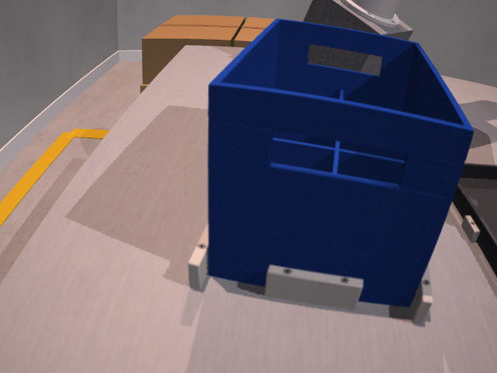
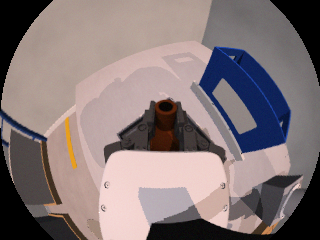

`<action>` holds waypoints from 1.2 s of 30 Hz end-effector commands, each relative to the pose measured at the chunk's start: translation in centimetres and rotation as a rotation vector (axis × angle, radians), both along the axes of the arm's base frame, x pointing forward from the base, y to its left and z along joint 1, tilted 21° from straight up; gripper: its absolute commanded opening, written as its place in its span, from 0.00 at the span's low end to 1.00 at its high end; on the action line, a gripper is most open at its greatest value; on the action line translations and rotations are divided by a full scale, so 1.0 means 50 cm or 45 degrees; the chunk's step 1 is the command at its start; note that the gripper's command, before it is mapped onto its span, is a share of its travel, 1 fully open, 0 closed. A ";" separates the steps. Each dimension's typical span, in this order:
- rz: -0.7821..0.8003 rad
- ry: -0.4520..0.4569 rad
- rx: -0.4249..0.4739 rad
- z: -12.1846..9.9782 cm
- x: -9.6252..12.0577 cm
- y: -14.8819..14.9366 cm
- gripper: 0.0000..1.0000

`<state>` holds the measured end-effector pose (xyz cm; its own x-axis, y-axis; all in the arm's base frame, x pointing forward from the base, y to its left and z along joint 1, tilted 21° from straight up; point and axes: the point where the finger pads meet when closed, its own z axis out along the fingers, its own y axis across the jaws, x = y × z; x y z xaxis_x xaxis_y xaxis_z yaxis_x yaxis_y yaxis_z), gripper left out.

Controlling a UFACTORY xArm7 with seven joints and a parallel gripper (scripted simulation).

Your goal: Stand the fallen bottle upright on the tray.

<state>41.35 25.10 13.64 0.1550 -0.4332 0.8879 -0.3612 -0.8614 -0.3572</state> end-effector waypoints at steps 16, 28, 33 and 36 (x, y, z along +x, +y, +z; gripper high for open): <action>-0.002 -0.002 0.003 0.001 0.001 0.000 0.00; -0.002 -0.002 0.003 0.001 0.001 0.000 1.00; -0.002 -0.002 0.003 0.001 0.001 0.000 1.00; -0.002 -0.002 0.003 0.001 0.001 0.000 1.00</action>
<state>41.37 25.11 13.55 0.1546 -0.4333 0.8879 -0.3614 -0.8612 -0.3573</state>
